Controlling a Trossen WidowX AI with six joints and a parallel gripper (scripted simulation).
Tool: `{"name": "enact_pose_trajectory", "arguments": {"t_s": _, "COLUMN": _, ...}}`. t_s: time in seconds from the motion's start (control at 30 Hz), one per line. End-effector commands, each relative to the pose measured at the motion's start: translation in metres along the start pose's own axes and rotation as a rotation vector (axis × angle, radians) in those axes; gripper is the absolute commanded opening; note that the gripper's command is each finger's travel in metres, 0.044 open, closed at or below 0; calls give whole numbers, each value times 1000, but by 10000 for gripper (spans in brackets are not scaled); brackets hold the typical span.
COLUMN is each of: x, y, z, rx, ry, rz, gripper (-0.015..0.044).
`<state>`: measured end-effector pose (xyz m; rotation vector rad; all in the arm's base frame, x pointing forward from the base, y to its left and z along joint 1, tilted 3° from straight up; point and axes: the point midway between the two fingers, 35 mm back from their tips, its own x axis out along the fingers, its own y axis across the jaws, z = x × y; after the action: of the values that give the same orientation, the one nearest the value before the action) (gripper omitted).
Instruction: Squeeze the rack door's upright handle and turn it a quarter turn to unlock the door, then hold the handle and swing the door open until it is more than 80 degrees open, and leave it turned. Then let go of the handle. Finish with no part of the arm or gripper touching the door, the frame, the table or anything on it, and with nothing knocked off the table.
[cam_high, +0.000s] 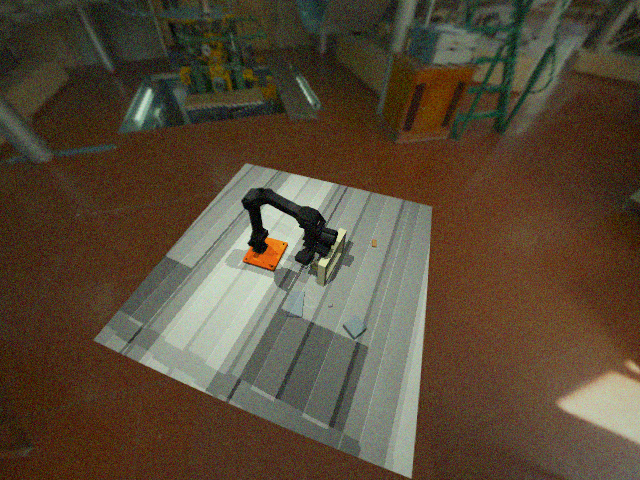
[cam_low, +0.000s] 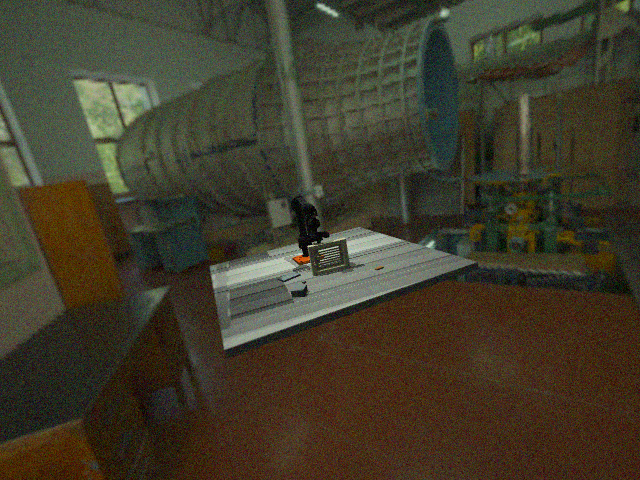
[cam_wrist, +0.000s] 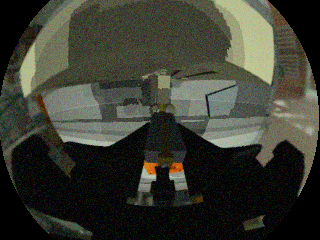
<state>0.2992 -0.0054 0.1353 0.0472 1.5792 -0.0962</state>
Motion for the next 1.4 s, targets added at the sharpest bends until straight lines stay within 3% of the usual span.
{"name": "enact_pose_trajectory", "arguments": {"t_s": 0.0, "x": -1, "y": 0, "z": 0, "rx": -3, "ry": -4, "rz": 0, "gripper": 86}}
{"name": "enact_pose_trajectory", "arguments": {"t_s": 0.37, "x": -1, "y": 0, "z": 0, "rx": -3, "ry": -4, "rz": 0, "gripper": 13}}
{"name": "enact_pose_trajectory", "arguments": {"t_s": 0.53, "x": -1, "y": 0, "z": 0, "rx": 29, "ry": -4, "rz": 1, "gripper": 11}}
{"name": "enact_pose_trajectory", "arguments": {"t_s": 1.37, "x": 0, "y": 0, "z": 0, "rx": 1252, "ry": -3, "rz": 3, "gripper": 11}}
